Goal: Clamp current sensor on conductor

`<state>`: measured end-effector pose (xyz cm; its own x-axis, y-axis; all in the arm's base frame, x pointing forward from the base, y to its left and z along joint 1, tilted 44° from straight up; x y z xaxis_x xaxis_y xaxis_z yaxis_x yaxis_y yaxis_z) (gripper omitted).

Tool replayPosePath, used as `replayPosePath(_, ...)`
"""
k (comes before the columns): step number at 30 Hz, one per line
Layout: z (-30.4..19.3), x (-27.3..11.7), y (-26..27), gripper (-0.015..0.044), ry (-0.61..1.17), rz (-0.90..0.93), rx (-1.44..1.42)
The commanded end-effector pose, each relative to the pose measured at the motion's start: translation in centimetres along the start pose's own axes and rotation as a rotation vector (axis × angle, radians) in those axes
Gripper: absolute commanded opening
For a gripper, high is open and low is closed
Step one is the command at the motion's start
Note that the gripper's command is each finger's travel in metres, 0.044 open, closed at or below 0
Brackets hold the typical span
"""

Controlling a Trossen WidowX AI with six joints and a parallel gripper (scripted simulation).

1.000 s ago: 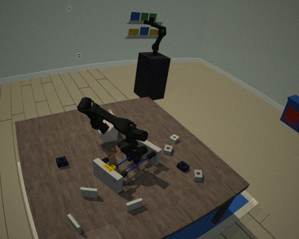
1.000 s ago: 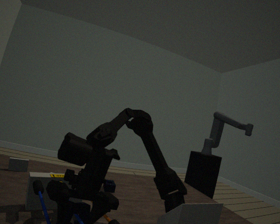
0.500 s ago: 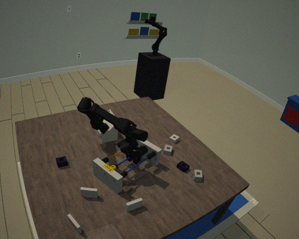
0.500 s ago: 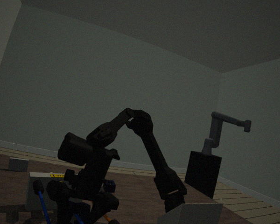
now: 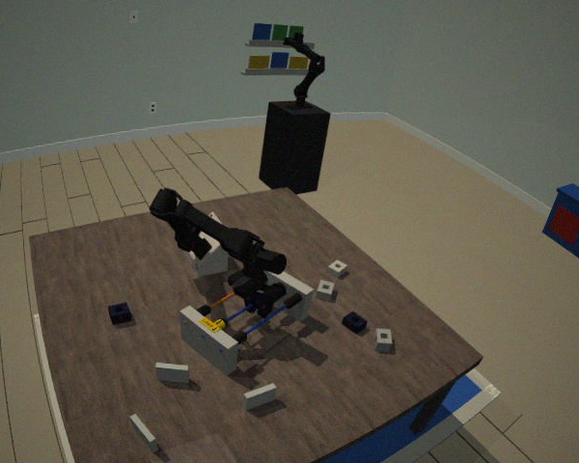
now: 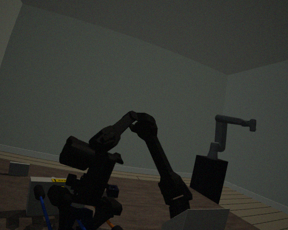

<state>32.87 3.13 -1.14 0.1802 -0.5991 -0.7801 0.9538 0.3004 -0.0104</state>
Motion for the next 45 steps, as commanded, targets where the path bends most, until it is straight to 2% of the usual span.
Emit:
replayPosePath(1, 0.11, -0.07, 0.08, 0.0000, -0.004, 0.004, 0.003)
replayPosePath(36, 0.11, -0.07, 0.08, 0.0000, -0.004, 0.004, 0.003)
replayPosePath(45, 0.00, 0.00, 0.00, 0.0236, 0.000, 0.000, 0.000)
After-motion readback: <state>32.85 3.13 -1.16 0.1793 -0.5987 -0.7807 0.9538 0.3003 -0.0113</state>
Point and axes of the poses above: the point midway between the two fingers, 35 mm back from their tips, its own x axis out along the fingers, its own y axis across the jaws, z = x × y, the point moved 1 cm from there along -x, back along the fingers, and after that the axes turned 4 degrees about x, right-handed, at the moved point
